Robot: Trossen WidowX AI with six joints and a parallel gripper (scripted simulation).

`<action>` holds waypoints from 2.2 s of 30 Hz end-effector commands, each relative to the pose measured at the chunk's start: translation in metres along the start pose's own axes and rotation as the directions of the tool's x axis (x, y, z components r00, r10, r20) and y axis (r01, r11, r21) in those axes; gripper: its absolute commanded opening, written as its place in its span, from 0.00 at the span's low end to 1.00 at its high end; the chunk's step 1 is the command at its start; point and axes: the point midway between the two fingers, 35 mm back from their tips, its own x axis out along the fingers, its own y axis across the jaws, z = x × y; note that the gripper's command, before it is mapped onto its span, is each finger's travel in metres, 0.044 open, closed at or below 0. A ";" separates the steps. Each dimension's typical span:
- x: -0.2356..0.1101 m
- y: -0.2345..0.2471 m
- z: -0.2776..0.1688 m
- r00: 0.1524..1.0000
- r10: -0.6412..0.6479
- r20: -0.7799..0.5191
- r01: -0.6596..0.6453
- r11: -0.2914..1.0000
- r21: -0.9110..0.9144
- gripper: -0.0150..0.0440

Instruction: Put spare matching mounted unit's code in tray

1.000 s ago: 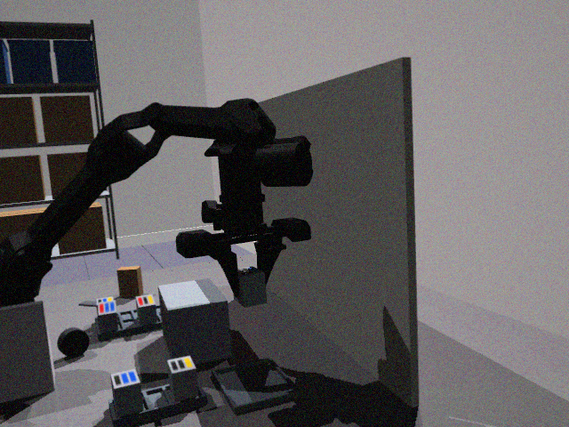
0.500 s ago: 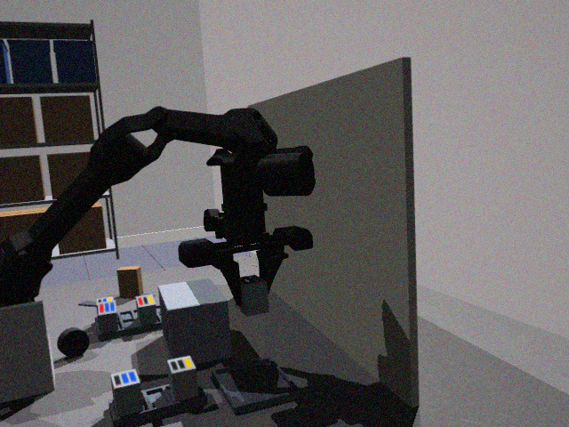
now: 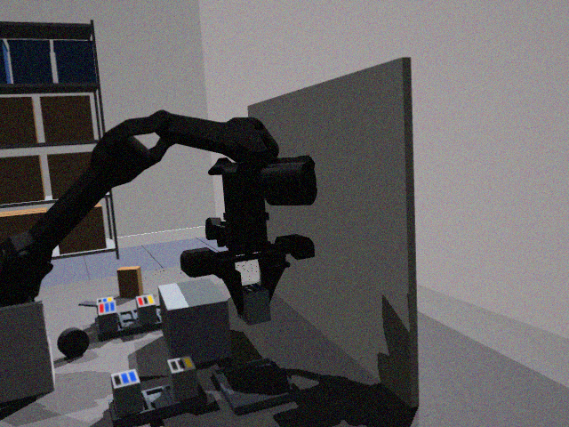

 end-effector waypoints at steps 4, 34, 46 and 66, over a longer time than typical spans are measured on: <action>0.009 0.001 0.000 1.000 0.001 0.006 -0.001 1.000 0.006 0.25; 0.035 0.000 0.001 1.000 0.000 0.007 0.000 1.000 0.006 0.25; 0.045 0.000 0.001 1.000 0.000 0.008 0.000 1.000 0.006 0.25; 0.062 0.001 0.002 1.000 0.000 0.009 0.000 1.000 0.005 0.25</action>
